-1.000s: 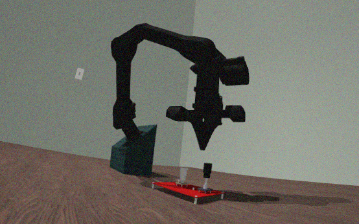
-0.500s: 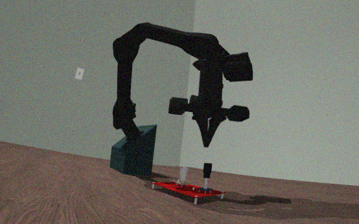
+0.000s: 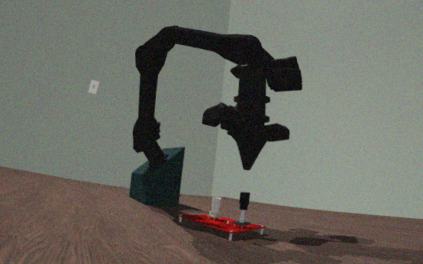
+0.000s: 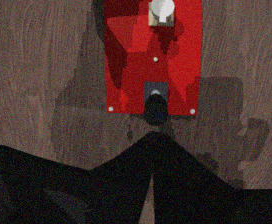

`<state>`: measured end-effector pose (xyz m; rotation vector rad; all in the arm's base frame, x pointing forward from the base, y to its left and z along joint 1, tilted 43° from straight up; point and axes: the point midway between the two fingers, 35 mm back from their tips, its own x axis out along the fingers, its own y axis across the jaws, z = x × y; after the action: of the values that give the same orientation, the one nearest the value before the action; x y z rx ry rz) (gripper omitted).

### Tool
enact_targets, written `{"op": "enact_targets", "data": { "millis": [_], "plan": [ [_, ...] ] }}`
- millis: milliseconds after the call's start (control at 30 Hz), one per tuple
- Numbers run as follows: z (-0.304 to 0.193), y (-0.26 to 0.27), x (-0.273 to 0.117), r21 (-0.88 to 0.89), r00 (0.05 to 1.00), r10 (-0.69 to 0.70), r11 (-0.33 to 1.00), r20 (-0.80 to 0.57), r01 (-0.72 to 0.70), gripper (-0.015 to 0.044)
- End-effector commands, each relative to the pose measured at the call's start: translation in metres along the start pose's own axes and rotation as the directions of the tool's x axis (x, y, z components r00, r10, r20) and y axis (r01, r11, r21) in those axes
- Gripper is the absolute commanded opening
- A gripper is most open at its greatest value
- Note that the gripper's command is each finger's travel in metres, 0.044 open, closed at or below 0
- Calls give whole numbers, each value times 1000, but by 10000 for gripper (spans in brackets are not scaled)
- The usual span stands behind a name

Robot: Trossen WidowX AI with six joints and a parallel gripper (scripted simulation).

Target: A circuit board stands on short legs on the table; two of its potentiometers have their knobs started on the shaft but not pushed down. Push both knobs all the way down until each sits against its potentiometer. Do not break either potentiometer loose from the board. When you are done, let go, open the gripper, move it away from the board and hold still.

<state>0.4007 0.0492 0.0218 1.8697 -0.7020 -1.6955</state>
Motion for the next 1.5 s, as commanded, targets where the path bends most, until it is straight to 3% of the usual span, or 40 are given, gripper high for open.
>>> {"op": "enact_targets", "data": {
  "millis": [0, 833, 1467],
  "plan": [
    [-2, 0, -2, -89, 1000, -2, 996, 0, 2, 0],
    [-3, 0, 38, -89, 1000, 0, 996, -1, 0, 0],
    [-2, 0, 41, -89, 1000, 0, 996, -1, 0, 0]
  ]
}}
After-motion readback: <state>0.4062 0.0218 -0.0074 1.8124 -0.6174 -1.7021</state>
